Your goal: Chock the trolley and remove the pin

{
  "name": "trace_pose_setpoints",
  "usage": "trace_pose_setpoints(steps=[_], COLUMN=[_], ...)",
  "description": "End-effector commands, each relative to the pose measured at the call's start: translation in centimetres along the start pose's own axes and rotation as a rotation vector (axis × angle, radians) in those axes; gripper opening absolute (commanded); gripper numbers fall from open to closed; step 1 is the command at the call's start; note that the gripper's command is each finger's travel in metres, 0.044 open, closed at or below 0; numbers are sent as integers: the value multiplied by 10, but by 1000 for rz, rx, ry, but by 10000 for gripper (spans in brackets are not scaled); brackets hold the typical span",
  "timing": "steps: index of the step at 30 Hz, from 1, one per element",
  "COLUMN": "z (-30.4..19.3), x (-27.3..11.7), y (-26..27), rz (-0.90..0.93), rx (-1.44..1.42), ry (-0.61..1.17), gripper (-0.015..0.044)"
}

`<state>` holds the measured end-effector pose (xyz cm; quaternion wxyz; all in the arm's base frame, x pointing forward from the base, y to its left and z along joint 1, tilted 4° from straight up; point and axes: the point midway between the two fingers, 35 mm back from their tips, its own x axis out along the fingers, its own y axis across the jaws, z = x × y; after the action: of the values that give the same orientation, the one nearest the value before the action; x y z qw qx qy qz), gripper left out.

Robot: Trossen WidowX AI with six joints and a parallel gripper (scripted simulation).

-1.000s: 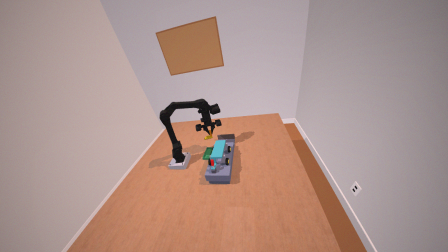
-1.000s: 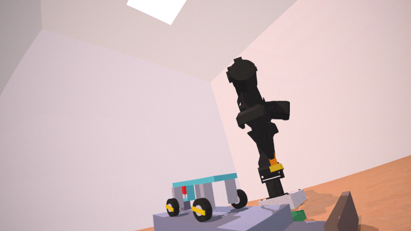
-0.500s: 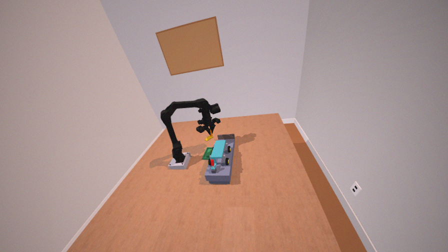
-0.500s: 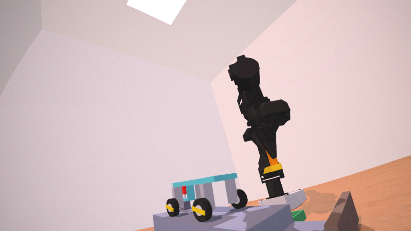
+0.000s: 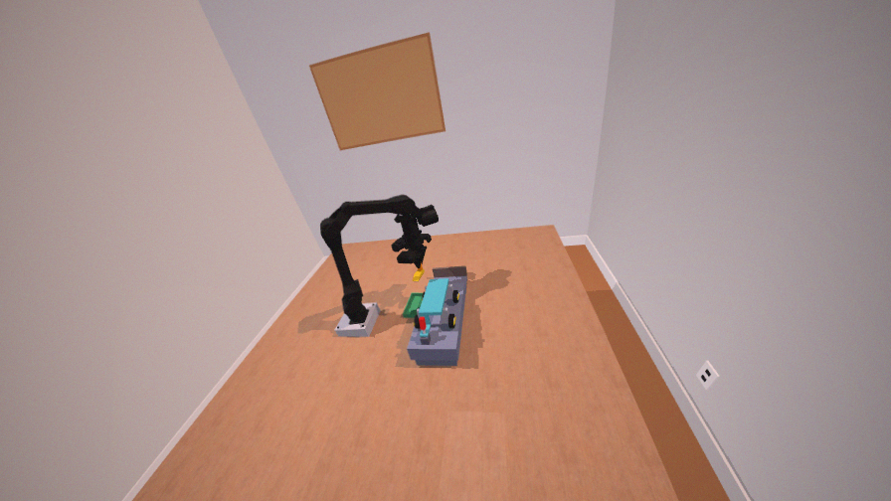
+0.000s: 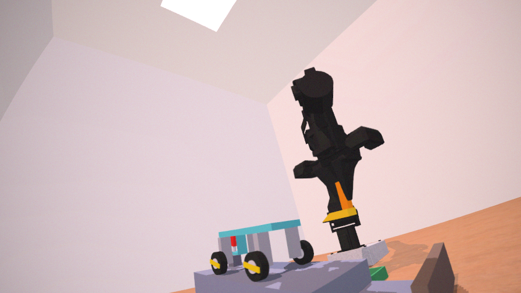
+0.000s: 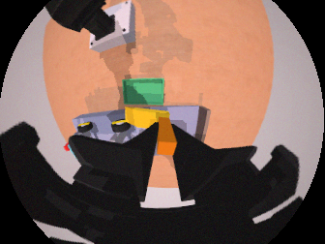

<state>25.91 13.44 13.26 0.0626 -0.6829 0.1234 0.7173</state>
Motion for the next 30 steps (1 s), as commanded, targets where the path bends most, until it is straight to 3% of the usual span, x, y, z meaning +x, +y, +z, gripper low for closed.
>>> trace_pose_setpoints(steps=[1,30], z=[-1,-28], x=[-2,14], y=[-1,-8], rz=[9,10], rx=[-157,-179], ry=[10,12], gripper=[0,0])
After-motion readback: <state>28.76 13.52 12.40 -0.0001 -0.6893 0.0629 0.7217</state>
